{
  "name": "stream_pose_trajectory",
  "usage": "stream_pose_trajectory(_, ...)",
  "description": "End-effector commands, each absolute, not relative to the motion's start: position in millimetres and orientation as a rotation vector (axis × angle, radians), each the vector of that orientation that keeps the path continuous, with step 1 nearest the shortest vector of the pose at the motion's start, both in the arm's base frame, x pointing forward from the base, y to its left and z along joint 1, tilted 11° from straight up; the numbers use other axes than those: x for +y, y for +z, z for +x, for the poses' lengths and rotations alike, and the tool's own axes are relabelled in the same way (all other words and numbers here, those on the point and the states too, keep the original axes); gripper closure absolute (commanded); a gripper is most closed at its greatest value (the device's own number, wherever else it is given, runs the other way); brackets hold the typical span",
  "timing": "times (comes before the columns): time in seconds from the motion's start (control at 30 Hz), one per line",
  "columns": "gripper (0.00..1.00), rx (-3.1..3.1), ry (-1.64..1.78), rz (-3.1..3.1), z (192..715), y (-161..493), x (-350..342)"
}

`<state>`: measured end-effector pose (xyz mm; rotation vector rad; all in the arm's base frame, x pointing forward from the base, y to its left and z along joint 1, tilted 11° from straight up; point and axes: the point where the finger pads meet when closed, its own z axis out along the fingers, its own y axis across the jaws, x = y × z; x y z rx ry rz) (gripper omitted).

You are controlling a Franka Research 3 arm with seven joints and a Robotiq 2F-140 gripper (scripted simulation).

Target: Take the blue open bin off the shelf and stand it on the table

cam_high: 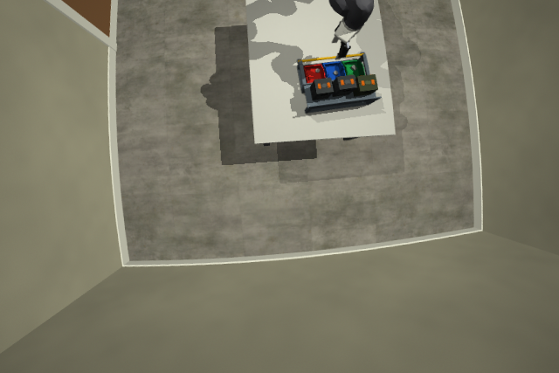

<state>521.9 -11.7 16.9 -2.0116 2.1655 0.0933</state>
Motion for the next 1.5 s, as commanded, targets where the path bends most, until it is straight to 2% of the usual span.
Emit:
stream_pose_trajectory(0.0, 0.43, 2.151, 0.090, -2.026, 523, 18, -12)
stream_pose_trajectory(0.1, 0.43, 2.151, 0.090, -2.026, 523, 18, -12)
stream_pose_trajectory(0.13, 0.72, 2.163, 0.093, -2.014, 522, 17, -12)
stream_pose_trajectory(1.23, 0.72, 2.163, 0.093, -2.014, 522, 17, -12)
stream_pose_trajectory(1.47, 0.72, 2.151, 0.090, -2.026, 525, -12, -6)
